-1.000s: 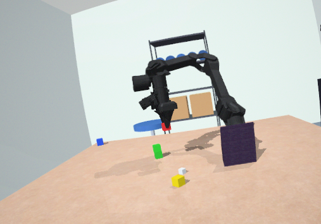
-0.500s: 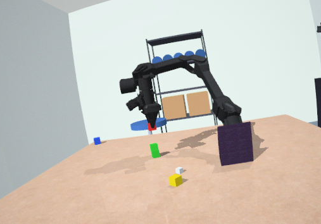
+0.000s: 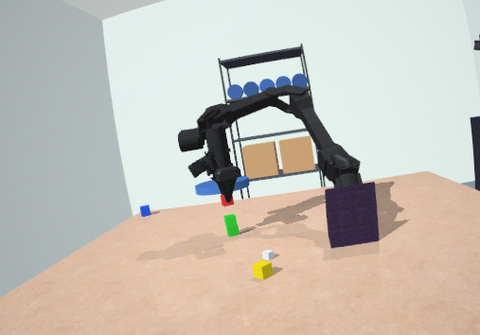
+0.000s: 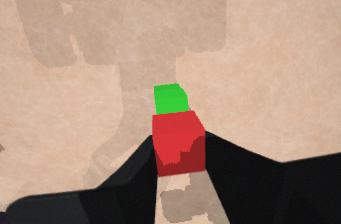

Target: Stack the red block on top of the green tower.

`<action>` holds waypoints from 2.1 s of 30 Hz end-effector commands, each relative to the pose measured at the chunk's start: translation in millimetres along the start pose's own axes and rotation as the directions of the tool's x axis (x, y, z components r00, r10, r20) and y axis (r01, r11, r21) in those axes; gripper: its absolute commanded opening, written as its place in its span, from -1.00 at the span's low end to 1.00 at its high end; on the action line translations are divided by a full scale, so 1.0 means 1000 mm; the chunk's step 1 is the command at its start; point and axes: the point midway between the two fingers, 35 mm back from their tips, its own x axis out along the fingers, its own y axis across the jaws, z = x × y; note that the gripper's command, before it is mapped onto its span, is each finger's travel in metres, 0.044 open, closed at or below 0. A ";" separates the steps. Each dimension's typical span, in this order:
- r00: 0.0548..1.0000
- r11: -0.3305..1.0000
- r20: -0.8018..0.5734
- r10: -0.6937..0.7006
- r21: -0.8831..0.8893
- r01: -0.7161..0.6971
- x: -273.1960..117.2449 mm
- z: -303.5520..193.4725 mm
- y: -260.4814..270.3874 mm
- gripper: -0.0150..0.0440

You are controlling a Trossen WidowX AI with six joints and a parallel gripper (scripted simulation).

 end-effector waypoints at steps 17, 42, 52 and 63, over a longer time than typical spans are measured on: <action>1.000 1.000 -0.003 -0.006 -0.003 0.006 0.032 -0.001 -0.002 -0.49; 1.000 1.000 -0.002 -0.001 -0.002 0.001 0.032 -0.001 -0.001 -0.40; 1.000 1.000 -0.002 -0.001 -0.002 0.001 0.032 -0.001 -0.001 0.49; 1.000 1.000 -0.002 -0.001 -0.002 0.001 0.032 -0.001 -0.001 1.00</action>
